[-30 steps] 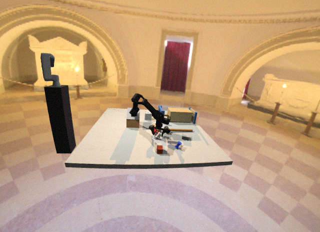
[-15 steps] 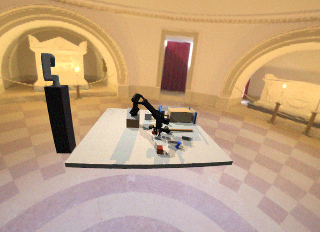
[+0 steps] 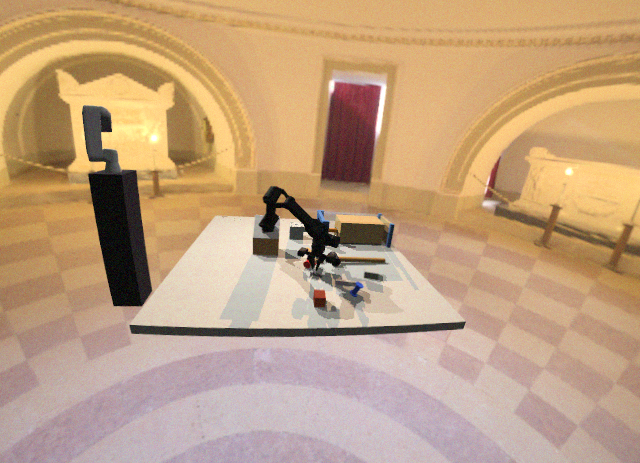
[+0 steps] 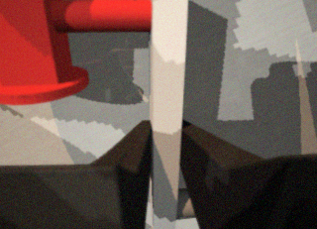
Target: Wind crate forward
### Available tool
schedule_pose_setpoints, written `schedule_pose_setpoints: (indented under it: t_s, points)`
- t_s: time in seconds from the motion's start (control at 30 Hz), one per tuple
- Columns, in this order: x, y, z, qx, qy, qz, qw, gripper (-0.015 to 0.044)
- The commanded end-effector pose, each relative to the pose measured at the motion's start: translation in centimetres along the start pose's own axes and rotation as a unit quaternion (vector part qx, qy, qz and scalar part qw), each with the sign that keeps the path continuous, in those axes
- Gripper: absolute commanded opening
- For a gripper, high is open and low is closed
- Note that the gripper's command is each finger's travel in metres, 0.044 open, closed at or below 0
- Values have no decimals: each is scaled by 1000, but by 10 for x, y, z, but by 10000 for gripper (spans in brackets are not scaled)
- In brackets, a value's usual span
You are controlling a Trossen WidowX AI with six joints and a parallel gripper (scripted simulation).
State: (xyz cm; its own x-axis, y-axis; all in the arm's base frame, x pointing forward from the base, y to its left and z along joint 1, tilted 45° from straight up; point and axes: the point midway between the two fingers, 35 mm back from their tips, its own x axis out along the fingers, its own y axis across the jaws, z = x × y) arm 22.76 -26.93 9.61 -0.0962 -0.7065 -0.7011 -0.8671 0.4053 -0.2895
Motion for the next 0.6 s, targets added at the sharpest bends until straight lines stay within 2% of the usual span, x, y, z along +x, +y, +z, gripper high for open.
schedule_pose_setpoints:
  t_s: [0.0,0.13,0.27,0.57]
  points:
    - [-32,-10,4,4,-5,-7,1000,0]
    - [-100,-9,6,4,-8,-3,1000,0]
    - [-142,-2,1,2,-3,-4,1000,0]
    - [-150,0,-1,1,-2,-5,1000,0]
